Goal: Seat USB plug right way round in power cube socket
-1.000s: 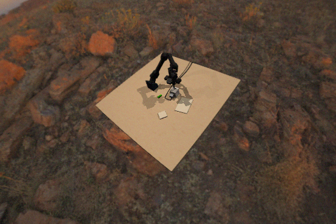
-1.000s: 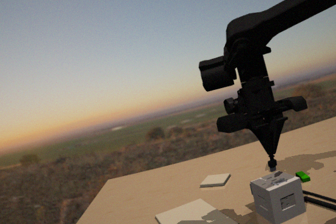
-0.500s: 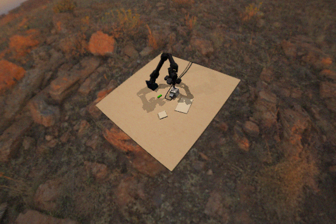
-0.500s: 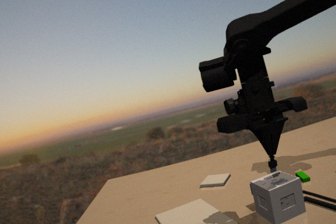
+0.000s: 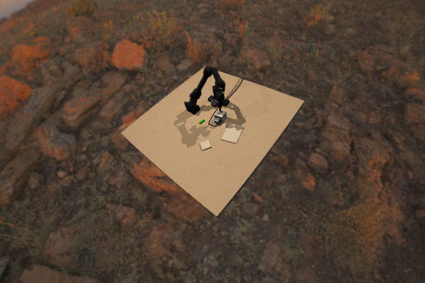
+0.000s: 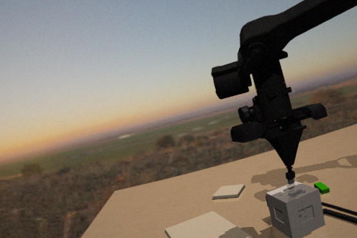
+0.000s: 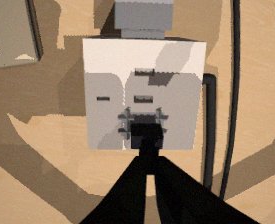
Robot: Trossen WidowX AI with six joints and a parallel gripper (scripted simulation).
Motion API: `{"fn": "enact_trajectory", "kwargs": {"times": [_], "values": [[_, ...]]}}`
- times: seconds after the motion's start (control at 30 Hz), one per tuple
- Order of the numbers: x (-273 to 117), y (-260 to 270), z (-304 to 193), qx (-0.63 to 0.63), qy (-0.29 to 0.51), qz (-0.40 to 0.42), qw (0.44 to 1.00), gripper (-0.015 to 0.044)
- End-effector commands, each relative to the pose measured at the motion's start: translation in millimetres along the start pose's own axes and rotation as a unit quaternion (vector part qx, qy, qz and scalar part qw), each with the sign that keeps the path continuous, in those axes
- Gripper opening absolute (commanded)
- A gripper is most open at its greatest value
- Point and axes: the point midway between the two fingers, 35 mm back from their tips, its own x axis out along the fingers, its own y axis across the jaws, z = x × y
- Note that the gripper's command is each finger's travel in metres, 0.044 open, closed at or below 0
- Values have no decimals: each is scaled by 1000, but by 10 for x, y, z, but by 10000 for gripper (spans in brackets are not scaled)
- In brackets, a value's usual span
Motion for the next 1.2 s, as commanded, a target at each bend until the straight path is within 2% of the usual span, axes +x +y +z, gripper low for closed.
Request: {"fn": "enact_trajectory", "kwargs": {"times": [0.0, 1.17], "values": [[9, -2, -7, -1, 4, 0, 1000, 0], [50, -2, -32, 0, 18, 0, 1000, 0]]}}
